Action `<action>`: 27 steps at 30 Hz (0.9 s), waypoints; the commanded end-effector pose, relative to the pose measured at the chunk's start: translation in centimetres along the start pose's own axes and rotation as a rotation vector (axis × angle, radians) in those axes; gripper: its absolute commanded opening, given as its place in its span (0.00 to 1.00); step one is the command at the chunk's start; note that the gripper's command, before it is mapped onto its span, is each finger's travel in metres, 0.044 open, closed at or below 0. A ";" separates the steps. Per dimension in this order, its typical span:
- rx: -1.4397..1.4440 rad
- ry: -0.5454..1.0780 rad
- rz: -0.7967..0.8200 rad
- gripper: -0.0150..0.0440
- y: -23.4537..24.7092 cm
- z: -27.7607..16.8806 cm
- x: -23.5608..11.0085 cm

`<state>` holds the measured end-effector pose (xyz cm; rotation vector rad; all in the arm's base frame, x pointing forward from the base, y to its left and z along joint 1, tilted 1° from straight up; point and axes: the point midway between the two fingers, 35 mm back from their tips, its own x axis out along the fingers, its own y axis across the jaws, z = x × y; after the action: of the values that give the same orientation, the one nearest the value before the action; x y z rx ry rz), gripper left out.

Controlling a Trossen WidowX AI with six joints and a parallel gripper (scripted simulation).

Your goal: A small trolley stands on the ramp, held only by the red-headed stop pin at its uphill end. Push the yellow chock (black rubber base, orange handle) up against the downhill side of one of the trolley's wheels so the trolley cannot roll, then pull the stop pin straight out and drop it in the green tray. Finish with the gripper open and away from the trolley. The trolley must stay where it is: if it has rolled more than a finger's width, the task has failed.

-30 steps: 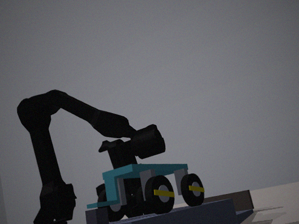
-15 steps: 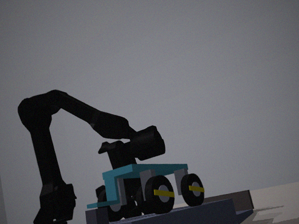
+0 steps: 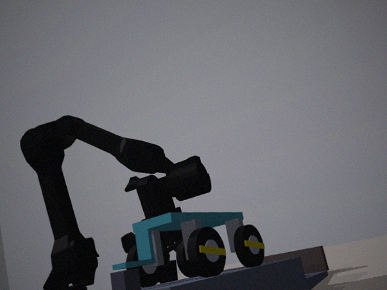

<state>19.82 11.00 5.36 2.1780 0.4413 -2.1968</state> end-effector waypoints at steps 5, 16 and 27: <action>-0.010 0.010 -0.005 1.00 -0.4 -0.1 -2.4; -0.010 0.010 -0.005 1.00 -0.9 -0.1 -5.4; -0.010 0.010 -0.005 1.00 -1.4 -0.2 -7.5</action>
<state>19.99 10.94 12.61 2.1900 0.4475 -2.1846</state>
